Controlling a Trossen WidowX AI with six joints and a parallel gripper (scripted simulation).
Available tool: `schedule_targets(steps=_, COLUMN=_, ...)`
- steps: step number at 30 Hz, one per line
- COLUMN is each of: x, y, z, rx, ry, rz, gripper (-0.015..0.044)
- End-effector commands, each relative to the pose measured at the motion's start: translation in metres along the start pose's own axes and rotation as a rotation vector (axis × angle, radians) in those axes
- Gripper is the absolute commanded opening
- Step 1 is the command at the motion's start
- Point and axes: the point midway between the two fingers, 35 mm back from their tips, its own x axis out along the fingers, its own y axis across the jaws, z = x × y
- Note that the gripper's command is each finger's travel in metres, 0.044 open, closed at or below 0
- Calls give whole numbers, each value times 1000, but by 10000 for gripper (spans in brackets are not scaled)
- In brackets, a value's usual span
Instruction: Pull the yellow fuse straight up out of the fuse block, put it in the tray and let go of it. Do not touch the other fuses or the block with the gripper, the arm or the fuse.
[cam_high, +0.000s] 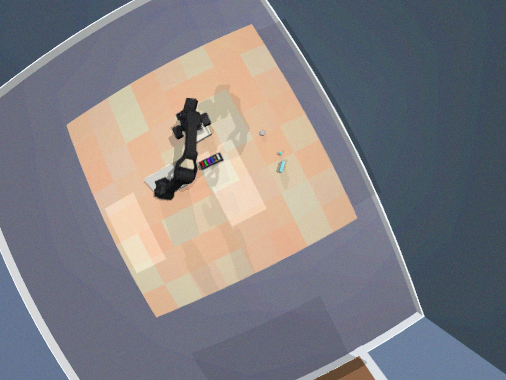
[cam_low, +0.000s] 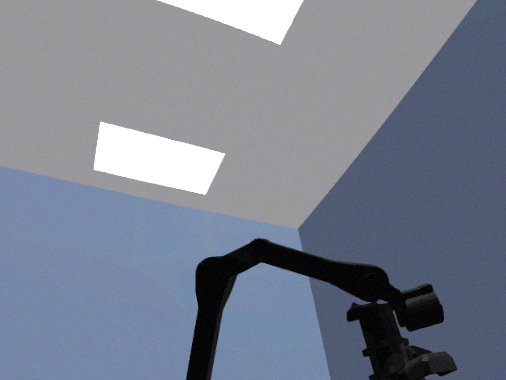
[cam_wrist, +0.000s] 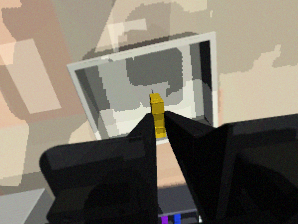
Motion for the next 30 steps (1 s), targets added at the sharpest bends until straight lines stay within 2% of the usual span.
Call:
schedule_targets(steps=1, x=6, y=1, z=-1, rx=-8, ry=4, rz=-1, gripper=0)
schedule_targets(steps=6, x=12, y=1, z=-1, rx=-7, ry=5, rz=-1, gripper=0)
schedule_targets(steps=19, x=6, y=0, z=0, rx=-1, ry=2, rz=1, gripper=330)
schedule_targets(steps=22, x=-25, y=1, z=0, rx=-7, ry=3, rz=0, gripper=330)
schedule_targets(steps=30, x=-28, y=1, z=-1, rx=-8, ry=3, rz=-1, gripper=330)
